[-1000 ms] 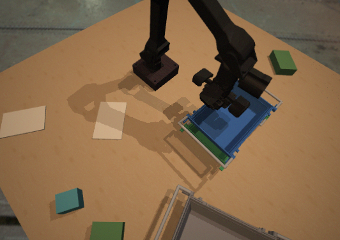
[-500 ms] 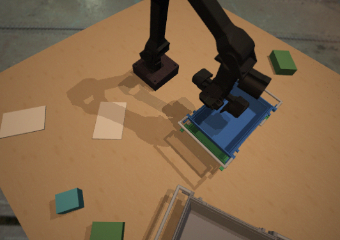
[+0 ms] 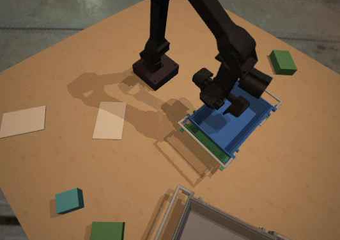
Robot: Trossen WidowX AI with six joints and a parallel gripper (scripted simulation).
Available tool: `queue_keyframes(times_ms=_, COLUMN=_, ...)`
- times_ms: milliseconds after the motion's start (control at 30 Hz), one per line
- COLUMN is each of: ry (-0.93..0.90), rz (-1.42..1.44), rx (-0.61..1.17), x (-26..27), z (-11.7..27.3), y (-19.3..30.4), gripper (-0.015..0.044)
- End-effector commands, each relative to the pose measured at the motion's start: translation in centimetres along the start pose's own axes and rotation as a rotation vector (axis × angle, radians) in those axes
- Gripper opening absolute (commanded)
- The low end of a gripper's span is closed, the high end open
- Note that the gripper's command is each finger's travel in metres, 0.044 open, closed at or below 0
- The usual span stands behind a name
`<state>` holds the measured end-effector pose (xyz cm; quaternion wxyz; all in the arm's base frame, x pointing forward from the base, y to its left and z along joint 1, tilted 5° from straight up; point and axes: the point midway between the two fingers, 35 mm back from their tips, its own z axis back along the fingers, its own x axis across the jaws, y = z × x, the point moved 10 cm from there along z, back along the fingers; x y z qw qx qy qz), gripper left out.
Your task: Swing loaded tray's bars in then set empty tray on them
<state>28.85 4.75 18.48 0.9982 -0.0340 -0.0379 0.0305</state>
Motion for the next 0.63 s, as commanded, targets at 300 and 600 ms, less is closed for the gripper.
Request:
queue_keyframes(times_ms=300, ry=-0.001, rz=0.001, rx=0.003, x=0.5, z=6.4, y=0.0, gripper=0.044)
queue_keyframes(times_ms=600, ry=0.001, rz=0.002, rx=0.004, x=0.0, z=10.6, y=-0.1, gripper=0.044)
